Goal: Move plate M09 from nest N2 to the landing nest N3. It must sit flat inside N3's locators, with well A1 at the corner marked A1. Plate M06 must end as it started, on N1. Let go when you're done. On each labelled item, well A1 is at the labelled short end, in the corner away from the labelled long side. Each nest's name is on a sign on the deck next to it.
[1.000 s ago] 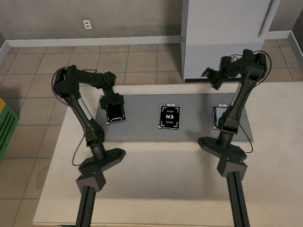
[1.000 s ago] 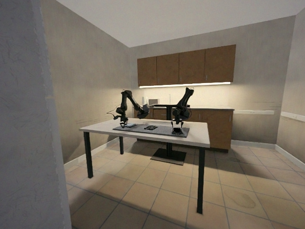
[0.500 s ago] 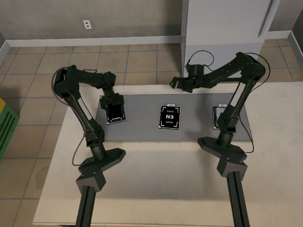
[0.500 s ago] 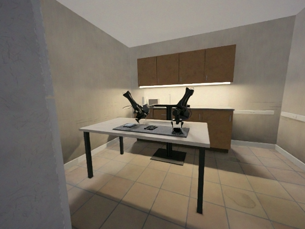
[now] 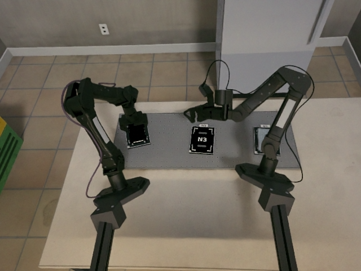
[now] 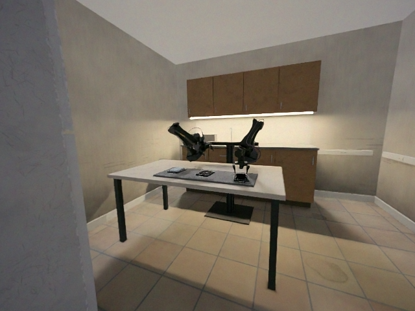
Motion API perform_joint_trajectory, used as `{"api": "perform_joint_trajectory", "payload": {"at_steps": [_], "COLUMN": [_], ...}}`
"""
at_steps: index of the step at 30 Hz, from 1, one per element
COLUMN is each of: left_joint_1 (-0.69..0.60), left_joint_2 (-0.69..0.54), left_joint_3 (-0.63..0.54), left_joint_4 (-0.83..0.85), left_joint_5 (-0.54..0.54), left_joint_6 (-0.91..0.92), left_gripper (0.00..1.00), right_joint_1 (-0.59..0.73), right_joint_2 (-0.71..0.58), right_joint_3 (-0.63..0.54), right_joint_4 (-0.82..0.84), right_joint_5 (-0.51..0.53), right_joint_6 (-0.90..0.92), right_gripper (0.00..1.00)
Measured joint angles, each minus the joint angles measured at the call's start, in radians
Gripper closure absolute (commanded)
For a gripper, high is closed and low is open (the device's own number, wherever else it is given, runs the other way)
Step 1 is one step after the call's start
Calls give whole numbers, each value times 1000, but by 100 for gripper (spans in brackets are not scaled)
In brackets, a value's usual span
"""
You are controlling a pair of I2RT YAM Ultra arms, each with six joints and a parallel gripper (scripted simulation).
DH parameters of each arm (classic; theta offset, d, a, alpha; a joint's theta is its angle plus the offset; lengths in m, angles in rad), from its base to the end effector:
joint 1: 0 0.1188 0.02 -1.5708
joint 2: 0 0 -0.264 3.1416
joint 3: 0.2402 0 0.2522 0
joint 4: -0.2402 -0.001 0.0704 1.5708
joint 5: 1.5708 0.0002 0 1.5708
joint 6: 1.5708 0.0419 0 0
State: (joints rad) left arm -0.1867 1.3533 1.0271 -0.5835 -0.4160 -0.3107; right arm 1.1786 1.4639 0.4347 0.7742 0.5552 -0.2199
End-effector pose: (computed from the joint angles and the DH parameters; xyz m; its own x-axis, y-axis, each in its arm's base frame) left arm 0.2793 -0.0345 0.2690 -0.7158 -0.1494 -0.6821 -0.3076 0.9444 0.1160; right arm 0.1235 0.2433 0.1754 0.0347 -0.4011 -0.9154 -0.5971 0.7261 -0.3408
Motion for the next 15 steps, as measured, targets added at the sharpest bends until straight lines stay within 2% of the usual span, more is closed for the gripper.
{"api": "perform_joint_trajectory", "payload": {"at_steps": [5,15], "left_joint_1": [0,0], "left_joint_2": [0,0], "left_joint_3": [0,0], "left_joint_4": [0,0], "left_joint_5": [0,0], "left_joint_6": [0,0], "left_gripper": [0,0], "right_joint_1": [210,475], "right_joint_2": [9,45], "right_joint_3": [-93,-217], "right_joint_4": [107,294], "right_joint_5": [99,256], "right_joint_6": [-107,-262], "right_gripper": [0,0]}}
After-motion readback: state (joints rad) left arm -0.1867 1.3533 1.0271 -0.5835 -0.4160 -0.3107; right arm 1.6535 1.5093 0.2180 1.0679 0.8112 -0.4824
